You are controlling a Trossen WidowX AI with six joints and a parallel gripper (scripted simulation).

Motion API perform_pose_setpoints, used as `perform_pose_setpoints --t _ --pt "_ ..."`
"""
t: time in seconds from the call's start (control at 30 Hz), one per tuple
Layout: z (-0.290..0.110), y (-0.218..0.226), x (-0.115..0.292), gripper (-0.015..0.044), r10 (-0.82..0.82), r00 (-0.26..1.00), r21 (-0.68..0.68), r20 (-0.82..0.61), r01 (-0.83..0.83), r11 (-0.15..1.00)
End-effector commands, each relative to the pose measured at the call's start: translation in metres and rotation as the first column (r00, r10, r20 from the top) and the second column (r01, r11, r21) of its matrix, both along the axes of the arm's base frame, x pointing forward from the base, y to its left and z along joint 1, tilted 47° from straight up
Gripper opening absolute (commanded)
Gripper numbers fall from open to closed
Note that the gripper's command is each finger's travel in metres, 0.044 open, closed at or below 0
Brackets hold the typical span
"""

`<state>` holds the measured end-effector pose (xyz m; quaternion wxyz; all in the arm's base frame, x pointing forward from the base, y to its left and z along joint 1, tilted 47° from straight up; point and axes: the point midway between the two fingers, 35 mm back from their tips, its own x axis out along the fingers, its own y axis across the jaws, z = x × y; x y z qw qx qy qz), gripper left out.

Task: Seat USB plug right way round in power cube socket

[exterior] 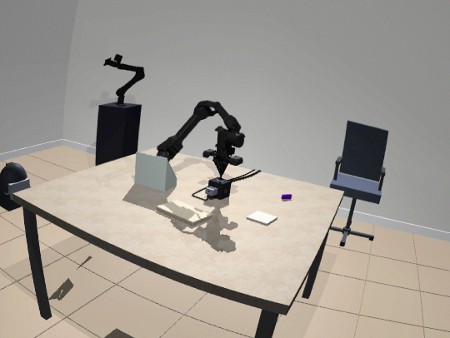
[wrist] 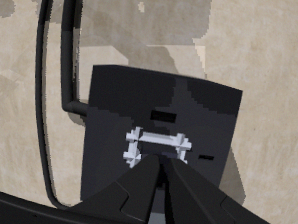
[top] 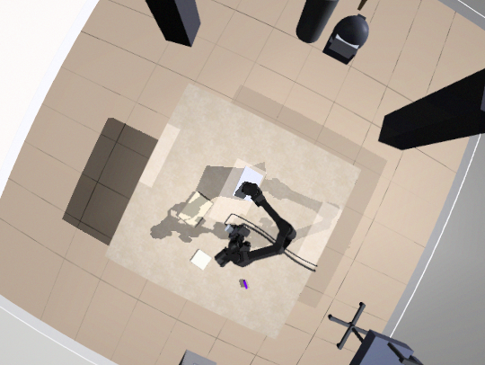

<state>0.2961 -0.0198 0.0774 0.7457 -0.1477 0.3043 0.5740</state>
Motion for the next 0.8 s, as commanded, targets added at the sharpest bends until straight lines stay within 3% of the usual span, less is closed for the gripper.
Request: perform_pose_setpoints --t 0.0,0.63,0.77 --pt "-0.0006 0.0026 0.0008 0.0 0.006 1.0 0.001 0.002 -0.006 1.0" --pt "-0.0006 0.0026 0.0008 0.0 0.006 1.0 0.001 0.002 -0.006 1.0" --pt "-0.0001 0.0 0.0002 0.0095 0.0 1.0 0.0 0.001 0.0 1.0"
